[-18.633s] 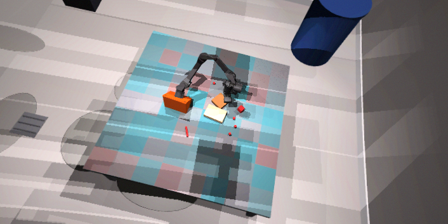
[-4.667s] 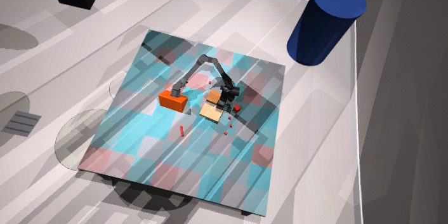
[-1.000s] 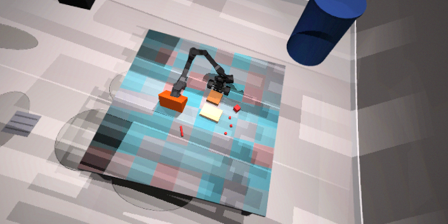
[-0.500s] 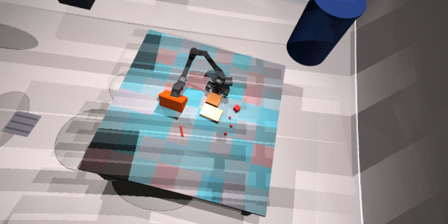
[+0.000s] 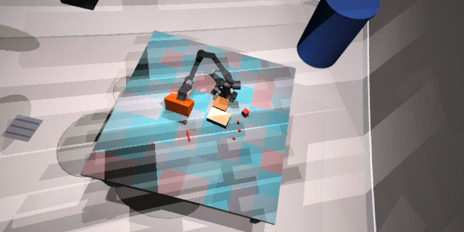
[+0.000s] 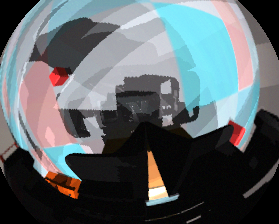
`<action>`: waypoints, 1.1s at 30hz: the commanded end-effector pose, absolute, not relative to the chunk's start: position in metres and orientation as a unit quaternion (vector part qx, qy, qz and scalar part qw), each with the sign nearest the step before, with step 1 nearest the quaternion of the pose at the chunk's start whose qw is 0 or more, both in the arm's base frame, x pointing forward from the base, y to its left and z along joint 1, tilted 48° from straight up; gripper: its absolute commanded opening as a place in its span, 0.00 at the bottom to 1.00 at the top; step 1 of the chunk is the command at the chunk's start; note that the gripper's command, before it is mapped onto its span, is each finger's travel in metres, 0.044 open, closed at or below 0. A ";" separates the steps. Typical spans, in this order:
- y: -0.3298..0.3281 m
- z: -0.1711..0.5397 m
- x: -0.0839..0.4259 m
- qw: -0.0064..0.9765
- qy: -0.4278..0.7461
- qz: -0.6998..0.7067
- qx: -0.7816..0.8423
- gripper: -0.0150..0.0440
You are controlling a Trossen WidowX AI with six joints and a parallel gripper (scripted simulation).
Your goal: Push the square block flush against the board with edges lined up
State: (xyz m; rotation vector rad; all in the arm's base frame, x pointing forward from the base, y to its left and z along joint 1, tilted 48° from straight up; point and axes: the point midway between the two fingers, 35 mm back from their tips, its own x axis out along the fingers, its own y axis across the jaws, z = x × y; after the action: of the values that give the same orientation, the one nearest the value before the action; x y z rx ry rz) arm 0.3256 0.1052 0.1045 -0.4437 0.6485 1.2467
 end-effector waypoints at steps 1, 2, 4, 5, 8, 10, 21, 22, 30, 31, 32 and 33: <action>0.109 0.109 0.329 0.740 0.298 0.568 -0.202 0.25; 0.110 0.110 0.329 0.740 0.298 0.568 -0.202 0.25; 0.112 0.112 0.330 0.740 0.297 0.568 -0.202 0.25; 0.113 0.113 0.330 0.740 0.297 0.568 -0.202 0.25; 0.116 0.117 0.332 0.740 0.297 0.568 -0.202 0.25; 0.118 0.120 0.332 0.740 0.297 0.568 -0.202 0.25; 0.130 0.133 0.336 0.741 0.296 0.568 -0.202 0.25; 0.131 0.135 0.337 0.741 0.296 0.568 -0.202 0.25; 0.099 0.162 0.329 0.740 0.298 0.568 -0.202 0.25; 0.093 0.168 0.326 0.740 0.297 0.568 -0.202 0.25; 0.091 0.170 0.326 0.740 0.297 0.568 -0.202 0.25; 0.091 0.170 0.326 0.740 0.297 0.568 -0.202 0.25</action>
State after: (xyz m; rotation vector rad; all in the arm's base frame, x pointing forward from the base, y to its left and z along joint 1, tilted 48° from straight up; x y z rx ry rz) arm 0.3284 0.1007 0.1529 -0.4291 0.6777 1.2523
